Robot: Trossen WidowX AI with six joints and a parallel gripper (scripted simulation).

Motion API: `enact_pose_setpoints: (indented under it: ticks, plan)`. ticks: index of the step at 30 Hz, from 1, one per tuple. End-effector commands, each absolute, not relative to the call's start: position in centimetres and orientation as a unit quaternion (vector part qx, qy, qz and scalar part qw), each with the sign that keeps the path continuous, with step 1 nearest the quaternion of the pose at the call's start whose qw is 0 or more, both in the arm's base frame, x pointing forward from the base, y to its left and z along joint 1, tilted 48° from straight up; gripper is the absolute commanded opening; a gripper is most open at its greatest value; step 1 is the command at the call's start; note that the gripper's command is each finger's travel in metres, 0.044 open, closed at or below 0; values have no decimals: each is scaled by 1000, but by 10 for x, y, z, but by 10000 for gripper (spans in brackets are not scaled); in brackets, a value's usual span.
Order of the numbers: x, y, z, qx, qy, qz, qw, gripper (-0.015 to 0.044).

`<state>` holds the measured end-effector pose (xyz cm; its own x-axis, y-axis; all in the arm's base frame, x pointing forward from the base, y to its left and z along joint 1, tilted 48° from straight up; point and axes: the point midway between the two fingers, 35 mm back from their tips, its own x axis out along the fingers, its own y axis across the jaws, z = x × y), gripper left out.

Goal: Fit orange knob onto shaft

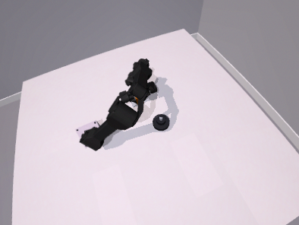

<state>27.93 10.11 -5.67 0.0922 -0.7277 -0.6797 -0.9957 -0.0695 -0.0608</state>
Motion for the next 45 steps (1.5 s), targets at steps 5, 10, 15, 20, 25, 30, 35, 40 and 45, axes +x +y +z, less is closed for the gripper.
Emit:
enact_pose_setpoints:
  ticks: [5,10,15,20,25,30,35,40,45]
  plan:
    - [279,101,-57,-687,627,248,270,210]
    - [279,101,-57,-687,627,248,270,240]
    - [279,101,-57,-687,627,248,270,240]
    - [279,101,-57,-687,627,248,270,240]
    - [279,119,-42,-688,626,249,271,319]
    - [271,161,-2,-690,623,249,270,440]
    - [271,160,-3,-690,623,249,270,440]
    - [273,150,-12,-690,623,249,270,440]
    - [274,145,-17,-690,623,249,270,440]
